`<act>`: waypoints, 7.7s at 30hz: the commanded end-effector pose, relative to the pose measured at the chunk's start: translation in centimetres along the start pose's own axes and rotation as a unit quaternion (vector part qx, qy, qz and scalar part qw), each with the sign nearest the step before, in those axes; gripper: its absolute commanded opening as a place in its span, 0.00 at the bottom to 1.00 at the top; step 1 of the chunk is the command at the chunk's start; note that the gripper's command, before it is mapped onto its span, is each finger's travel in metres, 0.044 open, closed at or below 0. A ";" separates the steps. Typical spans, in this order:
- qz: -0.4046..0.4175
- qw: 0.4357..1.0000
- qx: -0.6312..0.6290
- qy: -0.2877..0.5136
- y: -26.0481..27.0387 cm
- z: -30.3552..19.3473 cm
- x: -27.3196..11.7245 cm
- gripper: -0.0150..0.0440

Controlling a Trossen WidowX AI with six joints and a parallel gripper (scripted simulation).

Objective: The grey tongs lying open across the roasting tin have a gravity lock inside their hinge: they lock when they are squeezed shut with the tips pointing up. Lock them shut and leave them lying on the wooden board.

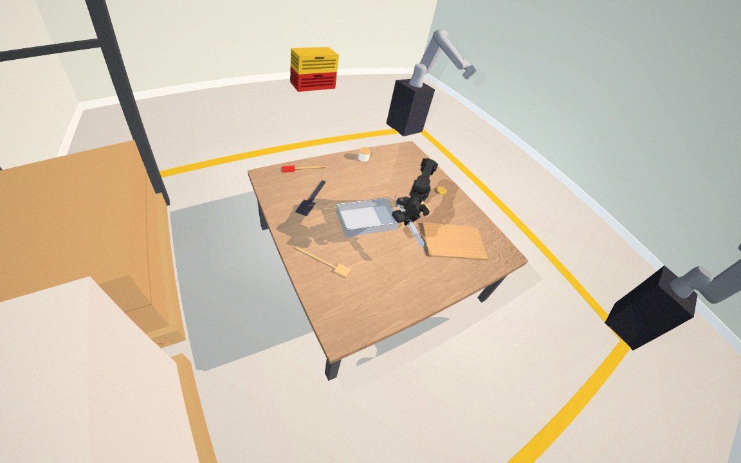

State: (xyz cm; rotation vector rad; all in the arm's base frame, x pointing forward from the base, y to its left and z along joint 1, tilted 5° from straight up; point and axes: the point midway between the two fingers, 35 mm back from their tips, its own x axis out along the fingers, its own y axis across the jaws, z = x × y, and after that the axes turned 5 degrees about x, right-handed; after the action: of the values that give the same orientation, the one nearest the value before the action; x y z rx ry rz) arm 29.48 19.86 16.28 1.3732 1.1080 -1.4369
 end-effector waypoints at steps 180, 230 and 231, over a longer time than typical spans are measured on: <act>-0.282 0.770 -0.337 0.463 -30.7 -6.0 -1.7 0.00; -0.087 0.911 -0.388 0.113 -33.1 -7.6 0.0 0.00; -0.082 0.911 -0.390 0.105 -33.1 -7.5 -0.1 0.00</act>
State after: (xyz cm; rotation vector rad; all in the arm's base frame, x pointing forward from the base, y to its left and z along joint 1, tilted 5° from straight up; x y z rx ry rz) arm -0.46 35.73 17.45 0.8958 1.7806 -0.8029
